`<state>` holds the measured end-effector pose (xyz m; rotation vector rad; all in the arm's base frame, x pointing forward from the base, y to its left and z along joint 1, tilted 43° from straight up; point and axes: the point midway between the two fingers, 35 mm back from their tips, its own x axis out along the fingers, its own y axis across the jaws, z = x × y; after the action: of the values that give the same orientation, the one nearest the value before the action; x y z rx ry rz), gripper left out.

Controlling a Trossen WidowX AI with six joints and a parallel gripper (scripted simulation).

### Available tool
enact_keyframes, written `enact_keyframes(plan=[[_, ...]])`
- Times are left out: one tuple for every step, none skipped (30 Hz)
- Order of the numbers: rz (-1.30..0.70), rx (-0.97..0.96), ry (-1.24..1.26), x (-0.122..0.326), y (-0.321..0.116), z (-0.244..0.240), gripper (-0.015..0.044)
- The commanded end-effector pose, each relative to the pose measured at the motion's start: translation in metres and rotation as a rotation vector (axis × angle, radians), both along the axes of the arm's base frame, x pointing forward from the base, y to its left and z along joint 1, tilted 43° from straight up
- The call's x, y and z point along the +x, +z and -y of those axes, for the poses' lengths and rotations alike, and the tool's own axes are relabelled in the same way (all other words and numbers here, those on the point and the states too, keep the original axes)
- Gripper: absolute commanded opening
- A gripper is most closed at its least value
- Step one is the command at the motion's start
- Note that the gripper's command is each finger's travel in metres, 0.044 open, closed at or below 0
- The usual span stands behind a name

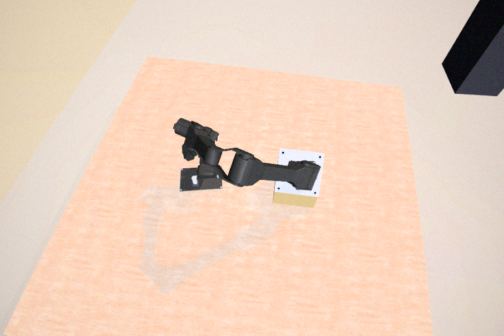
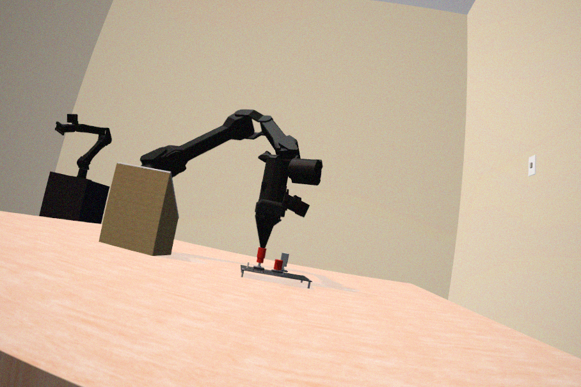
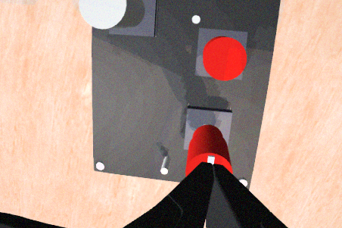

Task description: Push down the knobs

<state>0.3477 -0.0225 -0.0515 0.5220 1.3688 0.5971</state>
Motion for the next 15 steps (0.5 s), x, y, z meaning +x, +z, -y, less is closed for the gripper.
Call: enact_keyframes(plan=[[-0.003, 0.007, 0.003, 0.0008, -0.0040, -0.0045, 0.0000], [-0.003, 0.007, 0.003, 0.0008, -0.0040, -0.0045, 0.0000], [-0.003, 0.007, 0.003, 0.0008, -0.0040, -0.0045, 0.0000], [-0.003, 0.007, 0.003, 0.0008, -0.0040, -0.0045, 0.0000], [-0.003, 0.007, 0.003, 0.0008, -0.0040, -0.0045, 0.0000], [-0.003, 0.007, 0.003, 0.0008, -0.0040, -0.0045, 0.0000], [-0.003, 0.007, 0.003, 0.0008, -0.0040, -0.0045, 0.0000], [-0.003, 0.007, 0.003, 0.0008, -0.0040, -0.0045, 0.0000], [-0.003, 0.007, 0.003, 0.0008, -0.0042, -0.0047, 0.0000], [-0.003, 0.007, 0.003, 0.0009, -0.0045, -0.0050, 0.0000], [-0.003, 0.007, 0.003, 0.0009, -0.0050, -0.0054, 0.0000], [-0.003, 0.007, 0.003, 0.0010, -0.0054, -0.0058, 0.0000], [-0.003, 0.007, 0.003, 0.0010, -0.0056, -0.0060, 0.0000], [-0.003, 0.007, 0.003, 0.0010, -0.0056, -0.0060, 0.0000], [-0.003, 0.007, 0.003, 0.0010, -0.0056, -0.0060, 0.0000]])
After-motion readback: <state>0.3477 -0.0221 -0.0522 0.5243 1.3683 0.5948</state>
